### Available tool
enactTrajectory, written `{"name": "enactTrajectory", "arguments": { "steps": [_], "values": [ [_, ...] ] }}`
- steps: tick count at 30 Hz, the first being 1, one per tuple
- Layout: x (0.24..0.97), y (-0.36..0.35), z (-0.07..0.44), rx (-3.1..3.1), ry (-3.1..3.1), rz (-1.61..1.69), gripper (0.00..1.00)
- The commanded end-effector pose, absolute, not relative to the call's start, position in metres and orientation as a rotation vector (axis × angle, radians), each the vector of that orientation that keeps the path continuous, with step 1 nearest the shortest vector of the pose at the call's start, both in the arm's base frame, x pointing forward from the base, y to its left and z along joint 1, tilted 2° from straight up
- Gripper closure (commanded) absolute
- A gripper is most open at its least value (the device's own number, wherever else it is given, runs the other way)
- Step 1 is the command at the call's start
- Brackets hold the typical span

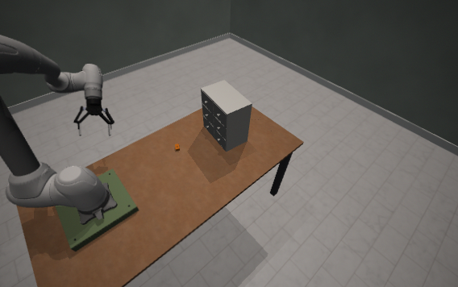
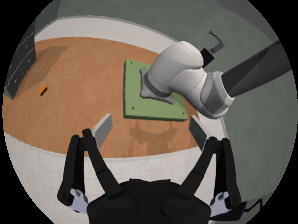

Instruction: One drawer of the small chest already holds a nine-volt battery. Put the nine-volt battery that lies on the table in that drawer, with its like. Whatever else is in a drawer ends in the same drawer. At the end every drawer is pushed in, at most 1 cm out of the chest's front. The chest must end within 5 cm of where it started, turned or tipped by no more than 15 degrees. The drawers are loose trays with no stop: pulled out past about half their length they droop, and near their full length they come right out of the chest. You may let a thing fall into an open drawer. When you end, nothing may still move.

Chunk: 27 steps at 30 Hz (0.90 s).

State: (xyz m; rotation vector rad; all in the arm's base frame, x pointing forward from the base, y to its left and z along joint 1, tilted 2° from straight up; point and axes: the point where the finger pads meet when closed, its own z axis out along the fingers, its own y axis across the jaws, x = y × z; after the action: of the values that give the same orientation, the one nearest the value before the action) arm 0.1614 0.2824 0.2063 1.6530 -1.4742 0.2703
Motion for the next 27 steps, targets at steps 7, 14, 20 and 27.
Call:
{"name": "enactTrajectory", "arguments": {
  "steps": [7,14,20,27],
  "values": [
    [0.161,0.282,0.206,1.653,-1.474,0.27,0.0],
    [0.161,0.282,0.206,1.653,-1.474,0.27,0.0],
    [0.163,0.283,0.207,1.646,-1.489,0.271,0.0],
    [0.213,0.282,0.212,1.418,-1.851,0.295,0.0]
  ]
}}
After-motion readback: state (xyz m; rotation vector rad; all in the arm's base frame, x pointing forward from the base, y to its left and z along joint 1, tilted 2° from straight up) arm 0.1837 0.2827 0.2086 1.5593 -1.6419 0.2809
